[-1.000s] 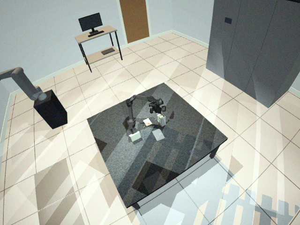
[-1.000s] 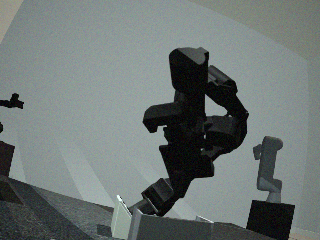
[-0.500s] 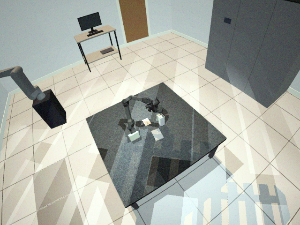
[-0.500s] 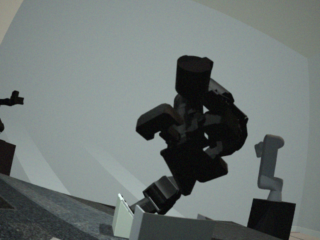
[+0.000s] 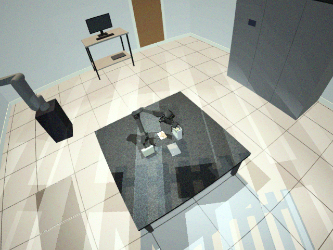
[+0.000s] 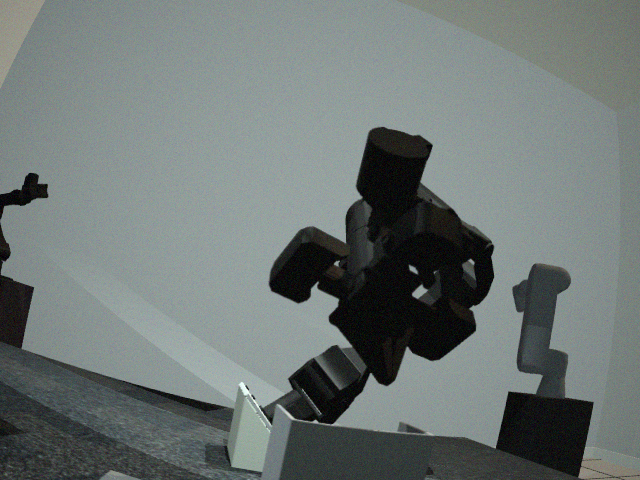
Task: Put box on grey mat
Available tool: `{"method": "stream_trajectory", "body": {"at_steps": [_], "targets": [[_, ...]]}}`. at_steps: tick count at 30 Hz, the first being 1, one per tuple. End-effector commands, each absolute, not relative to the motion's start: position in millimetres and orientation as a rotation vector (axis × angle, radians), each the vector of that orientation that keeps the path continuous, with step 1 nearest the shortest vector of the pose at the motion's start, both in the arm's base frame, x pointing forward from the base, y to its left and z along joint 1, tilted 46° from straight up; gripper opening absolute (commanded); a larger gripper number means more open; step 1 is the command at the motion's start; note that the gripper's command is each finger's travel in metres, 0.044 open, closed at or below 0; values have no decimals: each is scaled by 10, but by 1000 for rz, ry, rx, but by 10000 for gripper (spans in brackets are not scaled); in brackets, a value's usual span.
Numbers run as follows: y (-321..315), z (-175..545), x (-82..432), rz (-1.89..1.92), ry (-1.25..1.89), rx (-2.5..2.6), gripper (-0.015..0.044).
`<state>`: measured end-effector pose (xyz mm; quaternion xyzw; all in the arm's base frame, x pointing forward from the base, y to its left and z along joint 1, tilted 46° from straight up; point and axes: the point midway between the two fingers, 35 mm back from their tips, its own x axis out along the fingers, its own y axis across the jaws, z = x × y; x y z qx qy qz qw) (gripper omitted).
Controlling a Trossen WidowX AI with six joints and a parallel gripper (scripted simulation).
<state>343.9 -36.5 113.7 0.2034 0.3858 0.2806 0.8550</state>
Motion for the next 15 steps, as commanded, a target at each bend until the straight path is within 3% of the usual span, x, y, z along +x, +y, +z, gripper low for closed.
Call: {"method": "stream_trajectory", "body": {"at_steps": [1, 15], "targets": [[-339, 1149, 3398, 560, 805, 506, 0], [-254, 1142, 3309, 491, 788, 685, 0]]}}
